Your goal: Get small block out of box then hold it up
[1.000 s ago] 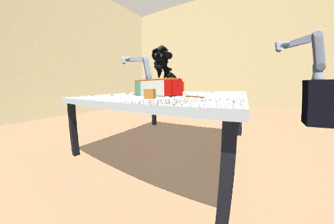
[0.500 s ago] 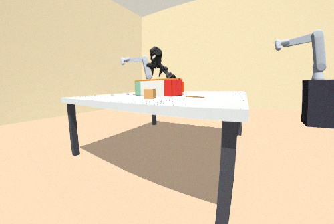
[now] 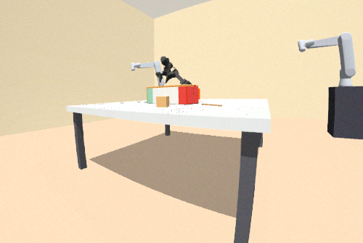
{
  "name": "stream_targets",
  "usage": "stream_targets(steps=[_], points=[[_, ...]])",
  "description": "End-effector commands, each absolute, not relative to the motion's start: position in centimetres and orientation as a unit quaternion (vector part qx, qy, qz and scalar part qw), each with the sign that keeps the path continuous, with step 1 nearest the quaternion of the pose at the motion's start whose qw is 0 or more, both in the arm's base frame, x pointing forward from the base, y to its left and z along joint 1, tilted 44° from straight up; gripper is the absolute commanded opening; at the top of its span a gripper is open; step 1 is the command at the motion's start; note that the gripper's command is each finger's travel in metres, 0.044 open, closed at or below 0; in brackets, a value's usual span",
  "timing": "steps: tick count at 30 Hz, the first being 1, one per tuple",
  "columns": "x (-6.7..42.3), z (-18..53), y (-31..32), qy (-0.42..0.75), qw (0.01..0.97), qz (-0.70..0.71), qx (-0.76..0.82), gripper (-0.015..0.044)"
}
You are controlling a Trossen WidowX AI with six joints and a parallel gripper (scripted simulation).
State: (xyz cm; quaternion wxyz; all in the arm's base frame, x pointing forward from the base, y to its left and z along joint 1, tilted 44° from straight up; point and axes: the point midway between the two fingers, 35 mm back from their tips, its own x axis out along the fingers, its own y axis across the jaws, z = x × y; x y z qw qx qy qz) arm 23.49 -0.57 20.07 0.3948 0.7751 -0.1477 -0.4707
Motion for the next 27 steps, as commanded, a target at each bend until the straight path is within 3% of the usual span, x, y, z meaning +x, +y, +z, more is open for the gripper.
stream_targets(steps=[1, 7, 15, 27], points=[[23.1, 20.2, -1.0, -0.162, 0.378, -0.459, 0.787, 0.0285], [23.3, 19.5, -1.6, -0.164, 0.374, -0.463, 0.786, 0.0285], [23.8, 13.4, -7.1, -0.185, 0.328, -0.472, 0.797, 0.0285], [24.0, 12.7, -7.8, -0.185, 0.325, -0.472, 0.798, 0.0285]])
